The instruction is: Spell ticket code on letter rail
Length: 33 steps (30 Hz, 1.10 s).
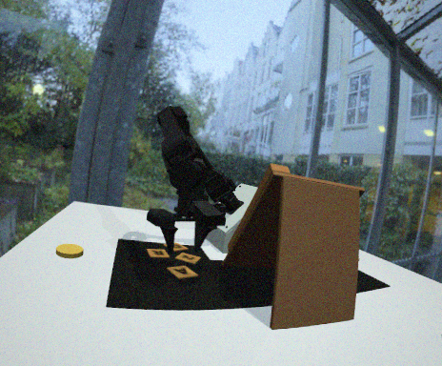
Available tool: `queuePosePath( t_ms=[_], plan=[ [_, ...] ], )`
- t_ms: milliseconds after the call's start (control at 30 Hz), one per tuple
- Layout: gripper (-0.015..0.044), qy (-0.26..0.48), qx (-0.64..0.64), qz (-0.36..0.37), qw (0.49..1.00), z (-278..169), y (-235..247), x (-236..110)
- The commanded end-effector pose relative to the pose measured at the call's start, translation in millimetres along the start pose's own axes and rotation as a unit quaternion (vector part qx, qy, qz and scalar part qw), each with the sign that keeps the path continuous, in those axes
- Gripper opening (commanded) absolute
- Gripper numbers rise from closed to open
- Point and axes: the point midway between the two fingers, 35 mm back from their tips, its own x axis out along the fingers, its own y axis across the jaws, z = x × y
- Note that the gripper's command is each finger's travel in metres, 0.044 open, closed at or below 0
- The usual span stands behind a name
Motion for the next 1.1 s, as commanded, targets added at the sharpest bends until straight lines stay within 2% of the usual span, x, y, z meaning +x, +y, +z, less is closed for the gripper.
queuePosePath(
  t_ms=[0,300,1067],
  plan=[
    [0.0340,0.008,-0.003,0.000,1.000,-2.9,0.9,3.1],
    [0.0340,0.008,-0.003,-0.001,1.000,-2.7,3.3,35.5],
    [0.0340,0.008,-0.003,-0.001,1.000,-2.0,3.9,46.3]
  ],
)
